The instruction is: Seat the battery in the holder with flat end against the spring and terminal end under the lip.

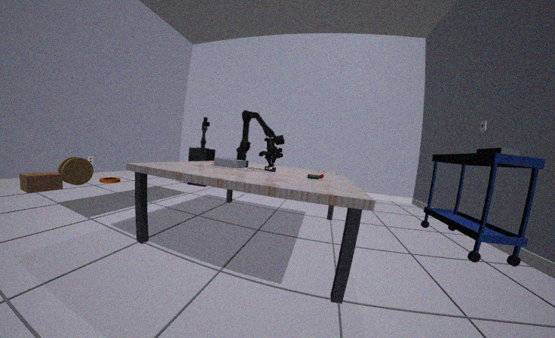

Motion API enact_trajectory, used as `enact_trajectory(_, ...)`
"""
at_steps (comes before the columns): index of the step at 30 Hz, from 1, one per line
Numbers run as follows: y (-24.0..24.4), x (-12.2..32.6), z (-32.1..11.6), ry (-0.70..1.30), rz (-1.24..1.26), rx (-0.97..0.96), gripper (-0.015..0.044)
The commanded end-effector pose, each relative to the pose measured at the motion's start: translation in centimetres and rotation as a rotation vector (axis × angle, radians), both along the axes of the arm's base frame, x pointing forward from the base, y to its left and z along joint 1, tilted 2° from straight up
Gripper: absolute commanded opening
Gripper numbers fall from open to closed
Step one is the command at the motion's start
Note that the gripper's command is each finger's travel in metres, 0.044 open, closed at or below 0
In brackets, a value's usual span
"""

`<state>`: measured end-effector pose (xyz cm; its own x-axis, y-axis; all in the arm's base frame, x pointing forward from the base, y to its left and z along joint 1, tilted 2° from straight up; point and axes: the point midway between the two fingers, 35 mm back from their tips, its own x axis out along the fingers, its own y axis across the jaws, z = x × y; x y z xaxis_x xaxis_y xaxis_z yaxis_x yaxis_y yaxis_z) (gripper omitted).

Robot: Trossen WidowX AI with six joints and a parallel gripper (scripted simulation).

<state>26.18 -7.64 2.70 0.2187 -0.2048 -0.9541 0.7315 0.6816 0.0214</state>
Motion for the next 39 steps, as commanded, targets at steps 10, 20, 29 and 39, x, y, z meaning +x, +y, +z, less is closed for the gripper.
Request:
enact_trajectory(10, 0.3, -0.2, -0.7, -0.065, -0.007, -0.08, 0.0072)
enact_trajectory(20, 0.6, -0.4, -1.2, -0.116, -0.013, -0.139, 0.0072)
enact_trajectory(29, 0.8, -0.6, -1.5, -0.157, -0.022, -0.185, 0.0072)
enact_trajectory(39, 1.2, -1.0, -1.7, -0.152, -0.025, -0.189, 0.0072)
